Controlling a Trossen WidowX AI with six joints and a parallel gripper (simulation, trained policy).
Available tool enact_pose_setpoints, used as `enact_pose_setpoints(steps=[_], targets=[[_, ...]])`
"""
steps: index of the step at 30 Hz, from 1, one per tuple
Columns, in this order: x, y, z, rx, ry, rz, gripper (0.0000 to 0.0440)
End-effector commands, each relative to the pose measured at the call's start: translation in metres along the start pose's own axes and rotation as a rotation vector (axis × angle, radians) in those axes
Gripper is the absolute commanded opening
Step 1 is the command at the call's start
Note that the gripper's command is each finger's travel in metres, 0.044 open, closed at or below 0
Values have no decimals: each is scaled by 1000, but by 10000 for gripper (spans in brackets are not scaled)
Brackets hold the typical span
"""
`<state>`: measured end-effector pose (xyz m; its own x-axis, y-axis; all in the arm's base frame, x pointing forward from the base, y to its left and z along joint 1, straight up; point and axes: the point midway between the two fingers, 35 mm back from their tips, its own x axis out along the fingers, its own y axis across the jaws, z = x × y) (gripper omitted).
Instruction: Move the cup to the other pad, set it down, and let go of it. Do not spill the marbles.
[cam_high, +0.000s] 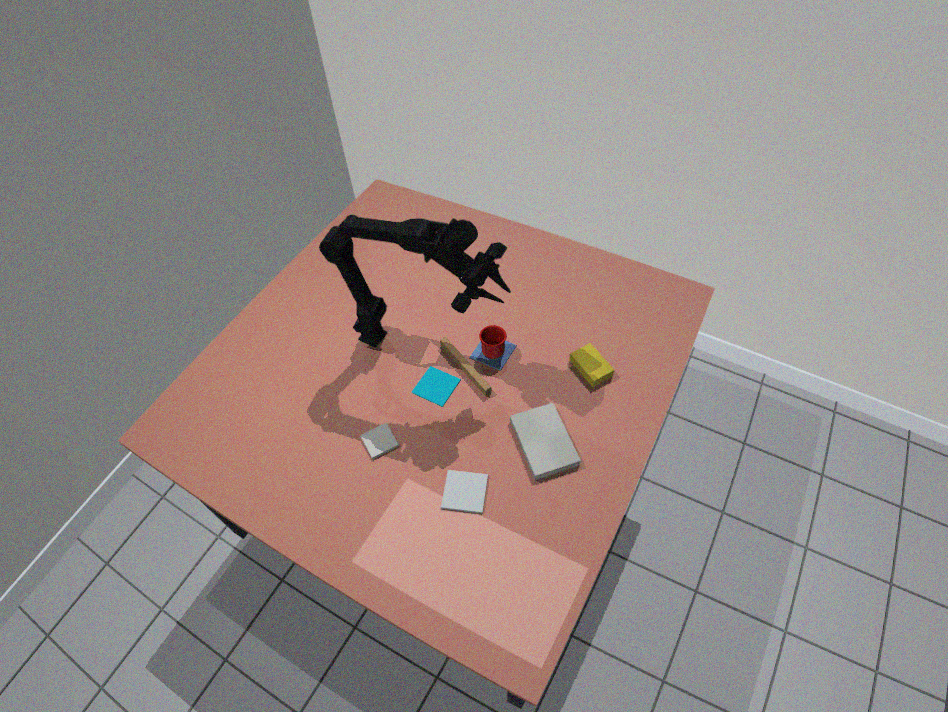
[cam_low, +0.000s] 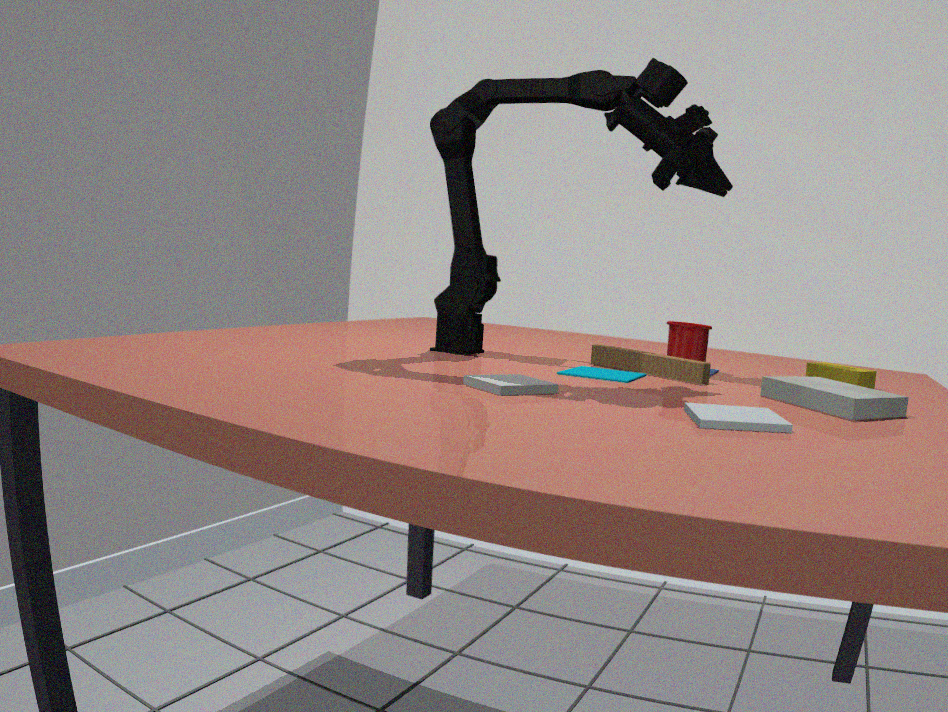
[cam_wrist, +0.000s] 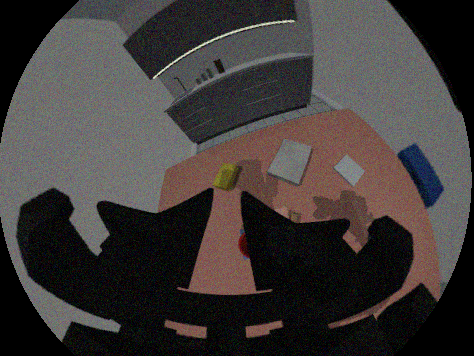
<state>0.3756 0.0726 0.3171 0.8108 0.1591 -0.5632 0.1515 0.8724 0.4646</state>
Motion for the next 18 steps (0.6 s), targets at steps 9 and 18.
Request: enact_pose_setpoints(steps=[9, 18], targets=[[12, 8, -16, 148, 154, -78, 130], [21, 7, -29, 240, 253, -163, 124]])
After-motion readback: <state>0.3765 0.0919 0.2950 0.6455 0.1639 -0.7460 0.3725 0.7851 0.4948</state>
